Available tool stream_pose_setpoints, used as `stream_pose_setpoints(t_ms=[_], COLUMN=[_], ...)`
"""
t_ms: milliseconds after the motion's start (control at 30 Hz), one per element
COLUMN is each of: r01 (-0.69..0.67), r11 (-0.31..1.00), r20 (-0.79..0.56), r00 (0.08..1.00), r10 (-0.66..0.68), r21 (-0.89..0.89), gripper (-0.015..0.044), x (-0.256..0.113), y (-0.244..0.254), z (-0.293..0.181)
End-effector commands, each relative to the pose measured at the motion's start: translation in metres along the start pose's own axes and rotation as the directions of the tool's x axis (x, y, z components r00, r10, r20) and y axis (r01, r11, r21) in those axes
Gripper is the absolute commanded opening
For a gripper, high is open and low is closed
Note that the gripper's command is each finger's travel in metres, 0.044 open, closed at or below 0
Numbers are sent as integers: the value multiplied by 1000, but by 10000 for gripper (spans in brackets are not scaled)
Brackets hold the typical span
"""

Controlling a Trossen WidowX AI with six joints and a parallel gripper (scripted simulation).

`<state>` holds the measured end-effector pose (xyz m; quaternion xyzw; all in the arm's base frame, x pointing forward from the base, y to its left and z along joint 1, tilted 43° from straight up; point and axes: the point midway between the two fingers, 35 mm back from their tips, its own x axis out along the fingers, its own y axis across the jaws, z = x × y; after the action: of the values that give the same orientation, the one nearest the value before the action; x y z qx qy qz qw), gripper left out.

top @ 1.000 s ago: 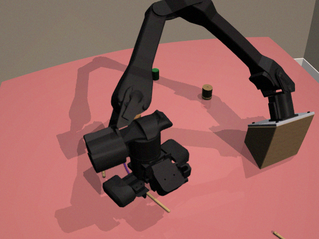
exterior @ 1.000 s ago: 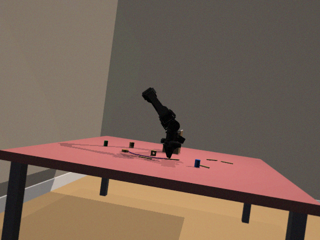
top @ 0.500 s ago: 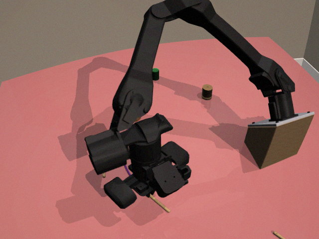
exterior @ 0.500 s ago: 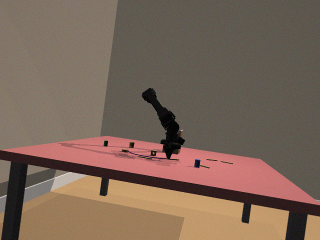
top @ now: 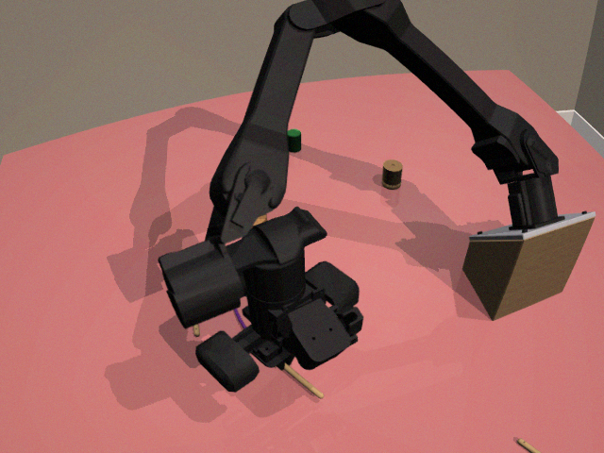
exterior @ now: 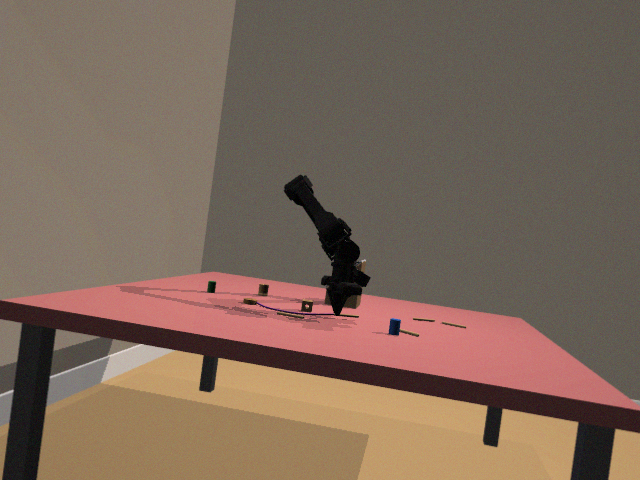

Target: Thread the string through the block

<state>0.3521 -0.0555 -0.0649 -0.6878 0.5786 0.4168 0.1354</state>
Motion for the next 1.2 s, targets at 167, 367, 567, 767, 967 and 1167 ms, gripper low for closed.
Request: stream_pose_setpoints(t_ms=[167, 367, 567, 767, 967, 1167], r01=[11, 11, 11, 11, 11, 10], r11=[1000, 1000, 1000, 1000, 1000, 1000], r20=[2, 2, 2, 2, 2, 2], r00=[1000, 1000, 1000, 1000, 1000, 1000], r10=[-11, -11, -11, -11, -11, -10], r21=[5, 5, 5, 5, 5, 5], gripper=[0, 0, 0, 0, 0, 0], x=[-15, -22, -30, -38, -46, -52], y=[-3, -3, -3, -2, -2, -1], z=[0, 1, 1, 1, 1, 1])
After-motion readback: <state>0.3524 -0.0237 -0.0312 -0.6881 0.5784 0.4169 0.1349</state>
